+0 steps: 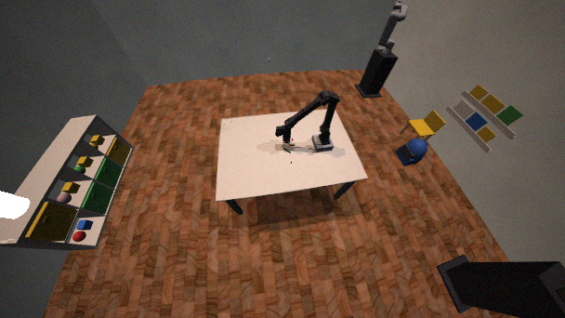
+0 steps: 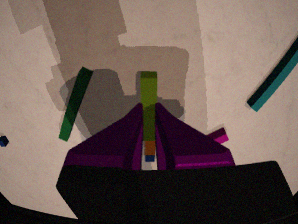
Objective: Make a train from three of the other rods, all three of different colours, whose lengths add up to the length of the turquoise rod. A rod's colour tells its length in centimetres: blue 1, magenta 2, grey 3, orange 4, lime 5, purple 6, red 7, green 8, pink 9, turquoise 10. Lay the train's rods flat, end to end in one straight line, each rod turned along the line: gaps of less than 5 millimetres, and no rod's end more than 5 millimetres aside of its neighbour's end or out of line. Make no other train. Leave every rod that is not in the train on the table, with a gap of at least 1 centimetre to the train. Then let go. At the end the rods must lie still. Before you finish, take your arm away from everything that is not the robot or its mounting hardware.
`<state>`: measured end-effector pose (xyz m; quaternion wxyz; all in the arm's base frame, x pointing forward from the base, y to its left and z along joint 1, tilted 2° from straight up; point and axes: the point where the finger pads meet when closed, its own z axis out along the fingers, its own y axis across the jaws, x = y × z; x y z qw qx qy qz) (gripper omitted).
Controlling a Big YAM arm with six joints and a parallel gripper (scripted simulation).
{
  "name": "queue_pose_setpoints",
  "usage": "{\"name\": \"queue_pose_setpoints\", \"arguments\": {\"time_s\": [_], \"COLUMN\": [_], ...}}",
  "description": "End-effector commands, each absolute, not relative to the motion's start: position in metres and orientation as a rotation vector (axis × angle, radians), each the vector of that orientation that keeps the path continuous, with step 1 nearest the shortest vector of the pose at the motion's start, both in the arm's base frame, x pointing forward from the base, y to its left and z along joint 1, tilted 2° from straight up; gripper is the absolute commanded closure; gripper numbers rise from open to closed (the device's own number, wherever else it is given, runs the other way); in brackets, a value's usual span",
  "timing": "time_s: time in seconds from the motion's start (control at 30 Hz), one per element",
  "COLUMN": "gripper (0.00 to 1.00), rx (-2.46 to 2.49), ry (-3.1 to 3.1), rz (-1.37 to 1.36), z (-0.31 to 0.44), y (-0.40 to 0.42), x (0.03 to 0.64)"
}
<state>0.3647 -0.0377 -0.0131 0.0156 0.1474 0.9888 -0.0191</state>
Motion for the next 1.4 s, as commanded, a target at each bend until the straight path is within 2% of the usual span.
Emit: {"name": "queue_pose_setpoints", "arguments": {"time_s": [0.0,1.37], "gripper": [0.96,0.96], "rx": [0.462,0.461], "ry": [3.081,3.074], "rz": [-0.062,-0.061], "z": [-0.0273,-0.0318], "y": [-0.0426,-0.0429], "x": [0.3644,0.3703]}}
